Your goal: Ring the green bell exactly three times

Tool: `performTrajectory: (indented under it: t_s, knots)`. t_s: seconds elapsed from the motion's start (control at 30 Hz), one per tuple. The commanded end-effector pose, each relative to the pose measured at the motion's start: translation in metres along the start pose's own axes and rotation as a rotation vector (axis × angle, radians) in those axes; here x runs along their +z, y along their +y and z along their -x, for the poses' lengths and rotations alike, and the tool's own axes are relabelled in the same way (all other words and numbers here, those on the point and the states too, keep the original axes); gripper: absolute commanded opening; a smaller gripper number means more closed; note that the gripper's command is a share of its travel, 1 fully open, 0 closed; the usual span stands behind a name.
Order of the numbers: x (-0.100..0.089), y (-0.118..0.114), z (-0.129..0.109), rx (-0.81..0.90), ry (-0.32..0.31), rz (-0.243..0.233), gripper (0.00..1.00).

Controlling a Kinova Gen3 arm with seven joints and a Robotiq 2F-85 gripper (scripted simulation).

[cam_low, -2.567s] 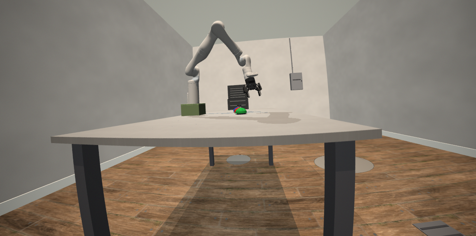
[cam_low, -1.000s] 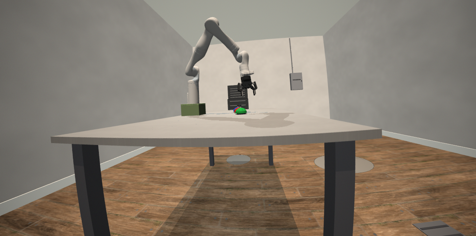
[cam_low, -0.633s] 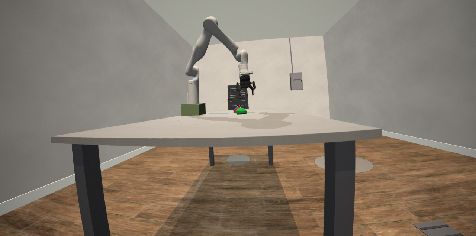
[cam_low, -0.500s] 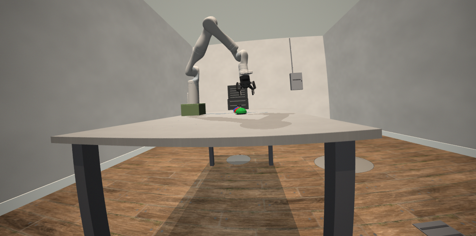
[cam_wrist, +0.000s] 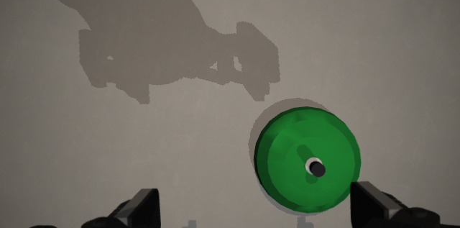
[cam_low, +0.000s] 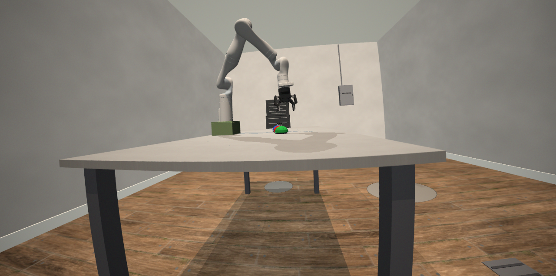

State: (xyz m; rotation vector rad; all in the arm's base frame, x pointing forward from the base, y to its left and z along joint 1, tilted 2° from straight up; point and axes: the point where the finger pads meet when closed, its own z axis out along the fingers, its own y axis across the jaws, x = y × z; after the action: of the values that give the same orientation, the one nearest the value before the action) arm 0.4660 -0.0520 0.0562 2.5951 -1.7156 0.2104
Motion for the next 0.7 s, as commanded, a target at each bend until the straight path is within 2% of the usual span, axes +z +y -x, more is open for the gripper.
performTrajectory:
  t_s: [0.0,0.67]
  knots:
    - [-0.0026,0.0055,-0.0022,0.011,-0.011,0.005,1.0]
    - [-0.0055,0.0152,-0.0033,0.027,-0.033,0.016,1.0]
